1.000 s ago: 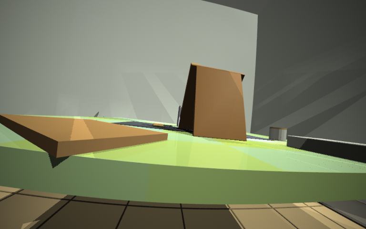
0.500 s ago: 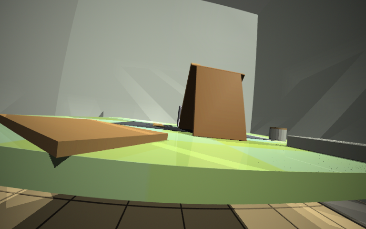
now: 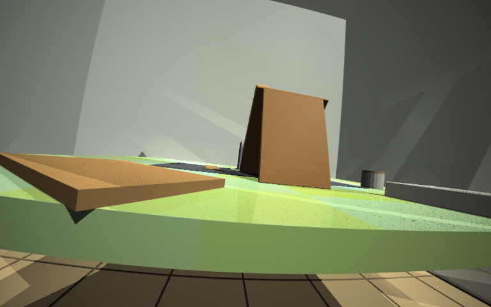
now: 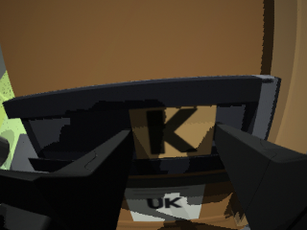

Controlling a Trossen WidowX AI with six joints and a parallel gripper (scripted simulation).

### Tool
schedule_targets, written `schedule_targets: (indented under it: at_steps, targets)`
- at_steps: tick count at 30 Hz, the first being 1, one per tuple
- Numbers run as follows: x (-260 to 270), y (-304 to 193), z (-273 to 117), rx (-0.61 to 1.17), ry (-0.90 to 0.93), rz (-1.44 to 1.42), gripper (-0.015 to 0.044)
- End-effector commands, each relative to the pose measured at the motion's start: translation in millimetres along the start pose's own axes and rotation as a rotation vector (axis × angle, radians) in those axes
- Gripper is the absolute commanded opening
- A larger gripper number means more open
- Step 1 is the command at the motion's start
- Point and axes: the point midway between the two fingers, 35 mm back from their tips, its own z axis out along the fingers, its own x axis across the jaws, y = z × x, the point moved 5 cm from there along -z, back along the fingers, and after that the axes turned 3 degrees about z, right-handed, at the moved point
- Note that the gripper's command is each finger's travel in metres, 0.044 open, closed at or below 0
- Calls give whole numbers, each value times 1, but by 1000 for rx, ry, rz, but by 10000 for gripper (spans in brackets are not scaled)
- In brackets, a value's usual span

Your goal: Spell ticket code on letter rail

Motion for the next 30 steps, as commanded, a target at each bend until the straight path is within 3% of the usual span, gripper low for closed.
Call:
schedule_targets:
  at_steps: [1,30]
  targets:
    - [-2,0,0,2,3,-2,0]
    - [-19,1,0,2,2,-3,0]
